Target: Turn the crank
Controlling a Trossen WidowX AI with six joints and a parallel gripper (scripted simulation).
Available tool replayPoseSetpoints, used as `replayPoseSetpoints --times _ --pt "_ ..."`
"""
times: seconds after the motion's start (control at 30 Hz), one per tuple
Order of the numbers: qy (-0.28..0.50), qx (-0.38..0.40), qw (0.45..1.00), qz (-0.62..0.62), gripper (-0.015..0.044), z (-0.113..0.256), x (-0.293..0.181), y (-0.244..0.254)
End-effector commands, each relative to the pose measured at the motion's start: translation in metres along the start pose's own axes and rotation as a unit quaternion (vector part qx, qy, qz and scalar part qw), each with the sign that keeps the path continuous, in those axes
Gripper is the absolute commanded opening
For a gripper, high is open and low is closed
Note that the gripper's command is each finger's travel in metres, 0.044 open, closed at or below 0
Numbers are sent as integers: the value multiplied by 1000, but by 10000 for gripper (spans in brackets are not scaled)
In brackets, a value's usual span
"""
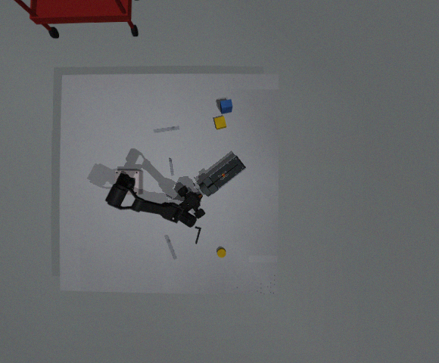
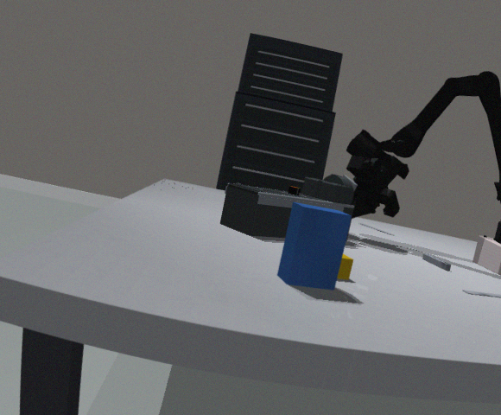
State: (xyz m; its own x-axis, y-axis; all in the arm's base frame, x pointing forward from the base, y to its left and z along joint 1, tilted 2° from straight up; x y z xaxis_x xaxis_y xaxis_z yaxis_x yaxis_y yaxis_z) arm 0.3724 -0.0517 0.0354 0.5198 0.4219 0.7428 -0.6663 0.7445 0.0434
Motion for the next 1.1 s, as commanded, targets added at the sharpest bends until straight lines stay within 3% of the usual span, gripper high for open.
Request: replayPoseSetpoints --times 0.0,1.07 --pt "4 10 1000 -5 0 -2 -3 8" --pt "4 10 1000 -6 0 -1 -2 17"
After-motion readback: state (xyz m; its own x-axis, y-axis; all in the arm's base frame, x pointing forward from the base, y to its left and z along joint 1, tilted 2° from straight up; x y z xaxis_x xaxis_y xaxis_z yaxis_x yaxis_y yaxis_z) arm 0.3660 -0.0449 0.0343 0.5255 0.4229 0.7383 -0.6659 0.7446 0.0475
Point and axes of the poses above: the point midway between the two fingers, 35 mm back from their tips, its own z axis back along the fingers, its own y axis across the jaws, x = y × z, the point moved 4 cm from there along z, back along the fingers, and after that the axes turned 5 degrees about -z, right-handed, at the moved point
